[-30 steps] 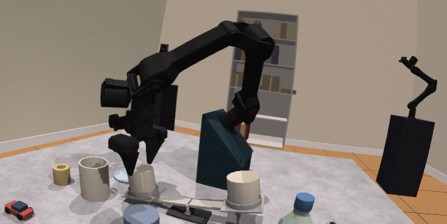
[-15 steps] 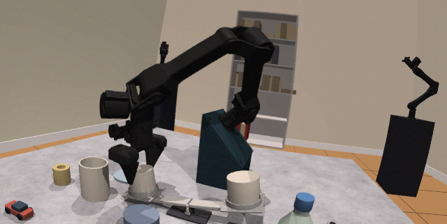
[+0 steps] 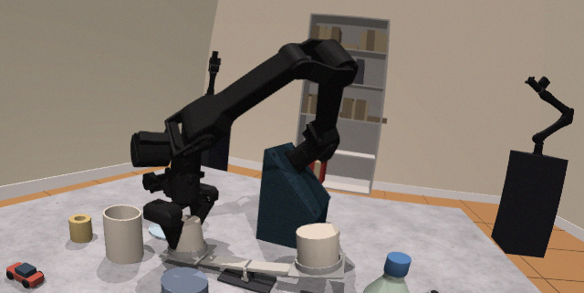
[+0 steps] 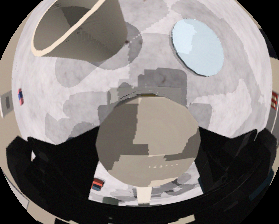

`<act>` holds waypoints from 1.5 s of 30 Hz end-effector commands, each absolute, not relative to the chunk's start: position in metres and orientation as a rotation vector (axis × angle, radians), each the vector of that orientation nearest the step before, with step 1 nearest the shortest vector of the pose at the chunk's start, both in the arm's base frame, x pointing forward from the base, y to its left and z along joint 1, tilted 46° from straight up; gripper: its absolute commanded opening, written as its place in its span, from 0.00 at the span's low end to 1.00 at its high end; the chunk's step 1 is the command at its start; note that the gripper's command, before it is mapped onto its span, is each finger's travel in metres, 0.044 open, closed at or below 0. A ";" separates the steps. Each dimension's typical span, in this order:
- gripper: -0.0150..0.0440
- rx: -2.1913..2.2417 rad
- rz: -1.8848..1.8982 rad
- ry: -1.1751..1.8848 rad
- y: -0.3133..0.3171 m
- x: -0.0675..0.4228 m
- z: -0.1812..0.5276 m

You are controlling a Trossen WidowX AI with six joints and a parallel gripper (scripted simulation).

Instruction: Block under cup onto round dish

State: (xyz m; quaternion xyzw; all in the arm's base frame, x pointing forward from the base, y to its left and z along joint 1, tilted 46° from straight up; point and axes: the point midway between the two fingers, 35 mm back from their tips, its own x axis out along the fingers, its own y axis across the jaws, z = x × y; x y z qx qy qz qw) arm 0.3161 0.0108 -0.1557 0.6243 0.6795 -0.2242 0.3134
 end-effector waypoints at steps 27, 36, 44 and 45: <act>0.25 1.656 -0.598 1.792 -0.001 0.318 -0.145; 0.25 1.655 -0.600 1.790 -0.009 0.320 -0.139; 0.25 1.654 -0.602 1.789 -0.017 0.321 -0.132; 0.25 1.654 -0.602 1.789 -0.018 0.321 -0.131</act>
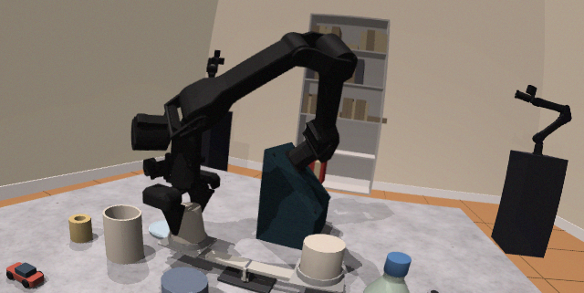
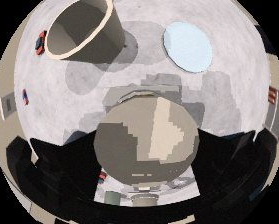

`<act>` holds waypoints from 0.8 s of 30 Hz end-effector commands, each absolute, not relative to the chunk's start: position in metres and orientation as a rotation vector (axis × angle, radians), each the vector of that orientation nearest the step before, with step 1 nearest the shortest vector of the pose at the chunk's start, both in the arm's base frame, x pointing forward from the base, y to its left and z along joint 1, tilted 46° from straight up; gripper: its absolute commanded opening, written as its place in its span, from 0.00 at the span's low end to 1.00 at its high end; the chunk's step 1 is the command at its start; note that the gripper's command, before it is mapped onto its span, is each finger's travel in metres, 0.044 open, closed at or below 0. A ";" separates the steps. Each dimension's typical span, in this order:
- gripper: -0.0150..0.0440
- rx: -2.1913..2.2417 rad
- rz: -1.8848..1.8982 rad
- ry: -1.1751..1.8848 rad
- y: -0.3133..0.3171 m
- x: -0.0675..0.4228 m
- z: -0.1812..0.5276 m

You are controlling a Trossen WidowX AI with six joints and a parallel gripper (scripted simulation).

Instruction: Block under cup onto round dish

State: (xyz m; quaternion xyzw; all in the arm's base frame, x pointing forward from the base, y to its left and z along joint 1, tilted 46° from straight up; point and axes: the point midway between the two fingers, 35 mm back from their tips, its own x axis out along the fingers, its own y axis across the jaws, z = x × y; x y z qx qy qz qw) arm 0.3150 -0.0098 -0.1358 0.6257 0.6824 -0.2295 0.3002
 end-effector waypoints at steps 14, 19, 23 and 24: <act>0.25 1.653 -0.604 1.787 -0.030 0.323 -0.120; 0.25 1.652 -0.604 1.787 -0.035 0.323 -0.115; 0.25 1.652 -0.605 1.787 -0.039 0.323 -0.112; 0.25 1.652 -0.605 1.787 -0.040 0.323 -0.111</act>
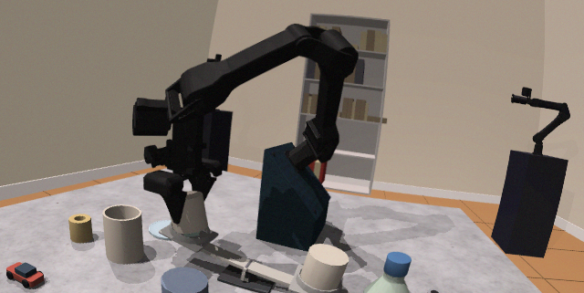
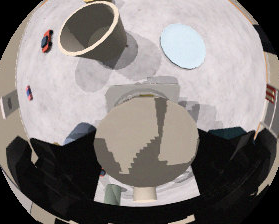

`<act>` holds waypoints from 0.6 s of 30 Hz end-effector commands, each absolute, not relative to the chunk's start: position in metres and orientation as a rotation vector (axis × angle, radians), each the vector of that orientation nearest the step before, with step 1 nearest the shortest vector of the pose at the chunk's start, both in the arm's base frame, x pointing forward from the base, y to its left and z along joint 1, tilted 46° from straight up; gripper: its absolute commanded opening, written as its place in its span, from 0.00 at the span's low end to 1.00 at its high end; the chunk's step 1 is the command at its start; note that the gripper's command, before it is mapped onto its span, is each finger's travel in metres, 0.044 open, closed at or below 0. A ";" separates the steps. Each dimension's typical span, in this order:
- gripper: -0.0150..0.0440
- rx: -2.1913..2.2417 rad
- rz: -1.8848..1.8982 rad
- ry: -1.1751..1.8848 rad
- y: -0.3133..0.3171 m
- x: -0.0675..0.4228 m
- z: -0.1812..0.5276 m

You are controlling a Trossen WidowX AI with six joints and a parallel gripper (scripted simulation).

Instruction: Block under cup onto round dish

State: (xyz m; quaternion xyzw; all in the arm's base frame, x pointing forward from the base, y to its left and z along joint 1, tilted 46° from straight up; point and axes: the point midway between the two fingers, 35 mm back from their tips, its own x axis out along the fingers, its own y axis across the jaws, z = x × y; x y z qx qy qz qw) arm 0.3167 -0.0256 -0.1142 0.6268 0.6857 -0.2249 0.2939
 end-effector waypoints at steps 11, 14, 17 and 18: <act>0.25 1.651 -0.605 1.787 -0.050 0.323 -0.101; 0.25 1.651 -0.605 1.787 -0.052 0.323 -0.098; 0.25 1.651 -0.605 1.787 -0.055 0.323 -0.096; 0.25 1.651 -0.605 1.787 -0.056 0.323 -0.095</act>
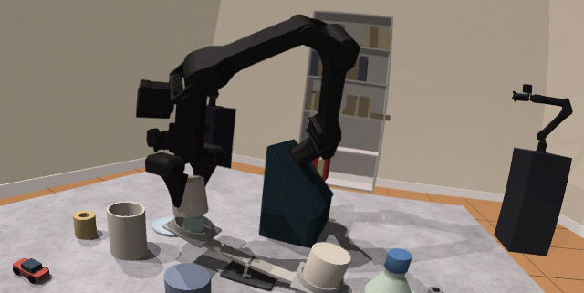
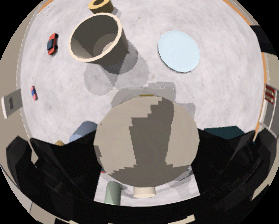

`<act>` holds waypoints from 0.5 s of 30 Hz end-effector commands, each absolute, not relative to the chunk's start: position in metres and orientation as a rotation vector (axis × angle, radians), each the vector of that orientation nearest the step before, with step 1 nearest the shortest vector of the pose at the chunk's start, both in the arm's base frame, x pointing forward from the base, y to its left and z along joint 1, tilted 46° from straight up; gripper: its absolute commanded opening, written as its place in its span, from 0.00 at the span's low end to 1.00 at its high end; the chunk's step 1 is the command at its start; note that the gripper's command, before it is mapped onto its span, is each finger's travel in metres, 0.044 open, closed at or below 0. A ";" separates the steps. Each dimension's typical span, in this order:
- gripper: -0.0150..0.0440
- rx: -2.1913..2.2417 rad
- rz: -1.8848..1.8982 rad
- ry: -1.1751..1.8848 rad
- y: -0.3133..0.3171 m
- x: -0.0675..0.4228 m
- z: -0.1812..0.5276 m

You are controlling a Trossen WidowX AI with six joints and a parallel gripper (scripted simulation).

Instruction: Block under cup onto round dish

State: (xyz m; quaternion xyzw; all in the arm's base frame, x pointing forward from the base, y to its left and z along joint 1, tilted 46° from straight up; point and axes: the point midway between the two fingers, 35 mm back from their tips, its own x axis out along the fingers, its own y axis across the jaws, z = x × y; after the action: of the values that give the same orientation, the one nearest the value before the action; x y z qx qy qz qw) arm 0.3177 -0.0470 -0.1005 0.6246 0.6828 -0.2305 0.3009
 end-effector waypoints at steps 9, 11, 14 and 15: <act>0.25 1.651 -0.605 1.788 -0.064 0.322 -0.086; 0.25 1.651 -0.605 1.788 -0.066 0.322 -0.084; 0.25 1.651 -0.604 1.788 -0.068 0.321 -0.081; 0.25 1.651 -0.604 1.788 -0.069 0.321 -0.081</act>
State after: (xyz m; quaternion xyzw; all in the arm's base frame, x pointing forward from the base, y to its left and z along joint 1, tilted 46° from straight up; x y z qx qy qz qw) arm 0.3165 -0.0602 -0.0868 0.6248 0.6833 -0.2301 0.2997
